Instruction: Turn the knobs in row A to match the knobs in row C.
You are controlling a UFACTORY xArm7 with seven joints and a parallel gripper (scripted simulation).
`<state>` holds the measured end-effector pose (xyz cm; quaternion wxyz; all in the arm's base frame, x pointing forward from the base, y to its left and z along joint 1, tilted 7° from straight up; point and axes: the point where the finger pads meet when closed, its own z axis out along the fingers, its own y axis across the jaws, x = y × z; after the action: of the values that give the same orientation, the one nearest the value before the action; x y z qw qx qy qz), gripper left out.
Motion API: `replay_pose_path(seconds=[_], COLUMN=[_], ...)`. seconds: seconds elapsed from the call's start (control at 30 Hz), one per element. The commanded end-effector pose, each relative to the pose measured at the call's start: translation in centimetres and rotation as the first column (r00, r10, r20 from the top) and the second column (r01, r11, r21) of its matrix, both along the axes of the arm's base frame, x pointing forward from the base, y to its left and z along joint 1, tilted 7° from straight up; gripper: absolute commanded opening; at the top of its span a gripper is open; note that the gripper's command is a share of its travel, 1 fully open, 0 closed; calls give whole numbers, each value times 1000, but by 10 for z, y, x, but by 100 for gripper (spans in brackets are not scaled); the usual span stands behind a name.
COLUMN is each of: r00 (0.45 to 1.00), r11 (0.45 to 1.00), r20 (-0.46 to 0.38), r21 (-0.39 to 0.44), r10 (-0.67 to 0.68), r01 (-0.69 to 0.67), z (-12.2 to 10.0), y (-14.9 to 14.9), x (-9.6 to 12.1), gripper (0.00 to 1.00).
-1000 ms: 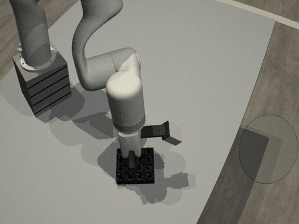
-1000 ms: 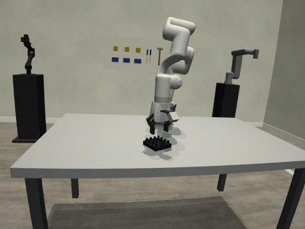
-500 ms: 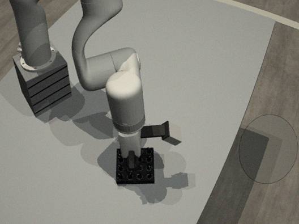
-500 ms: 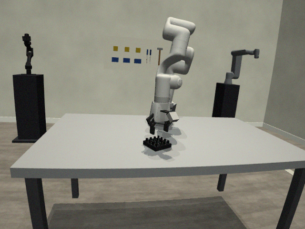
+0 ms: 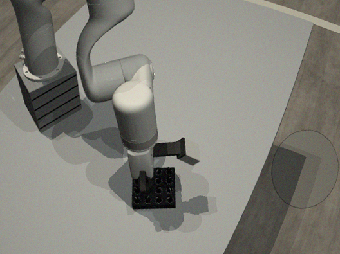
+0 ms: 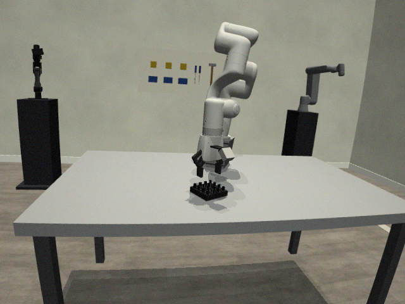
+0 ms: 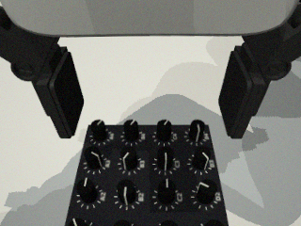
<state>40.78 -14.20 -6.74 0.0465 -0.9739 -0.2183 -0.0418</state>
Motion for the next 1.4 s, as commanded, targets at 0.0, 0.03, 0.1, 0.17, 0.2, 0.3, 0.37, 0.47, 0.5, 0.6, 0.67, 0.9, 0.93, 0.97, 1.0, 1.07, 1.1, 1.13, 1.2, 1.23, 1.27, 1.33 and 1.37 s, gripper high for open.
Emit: replay_pose_path(seconds=[0.0, 0.03, 0.1, 0.17, 0.2, 0.3, 0.37, 0.47, 0.5, 0.6, 0.67, 0.9, 0.93, 0.97, 1.0, 1.07, 1.1, 1.13, 1.2, 1.23, 1.27, 1.33, 1.37], r00=[1000, 1000, 1000, 1000, 1000, 1000, 1000, 1000, 1000, 1000, 1000, 1000, 1000, 1000, 1000, 1000, 1000, 1000, 1000, 1000, 1000, 1000, 1000], r11=[1000, 1000, 1000, 1000, 1000, 1000, 1000, 1000, 1000, 1000, 1000, 1000, 1000, 1000, 1000, 1000, 1000, 1000, 1000, 1000, 1000, 1000, 1000], r20=[4, 4, 4, 4, 4, 4, 4, 4, 4, 4, 4, 4, 4, 4, 4, 4, 4, 4, 4, 4, 4, 4, 4], r21=[-1, -1, -1, -1, -1, -1, -1, -1, -1, -1, -1, -1, -1, -1, -1, -1, -1, -1, -1, -1, -1, -1, -1], r10=[-1, -1, -1, -1, -1, -1, -1, -1, -1, -1, -1, -1, -1, -1, -1, -1, -1, -1, -1, -1, -1, -1, -1], r01=[1, 1, 1, 1, 1, 1, 1, 1, 1, 1, 1, 1, 1, 1, 1, 1, 1, 1, 1, 1, 1, 1, 1], z=[0, 0, 0, 0, -1, -1, -2, -2, -2, -3, -3, -3, -3, -3, -3, -3, -3, -3, -3, -3, -3, -3, -3], y=[-4, -4, -5, -7, -8, -11, -12, -14, -15, -16, -16, -17, -17, -17, -17, -17, -17, -17, -17, -17, -17, -17, -17], x=[-6, -6, -8, -12, -14, -20, -23, -27, -29, -30, -31, -33, -33, -33, -33, -33, -33, -33, -33, -33, -33, -33, -33], gripper=[100, 100, 100, 100, 100, 100, 100, 100, 100, 100, 100, 100, 100, 100, 100, 100, 100, 100, 100, 100, 100, 100, 100])
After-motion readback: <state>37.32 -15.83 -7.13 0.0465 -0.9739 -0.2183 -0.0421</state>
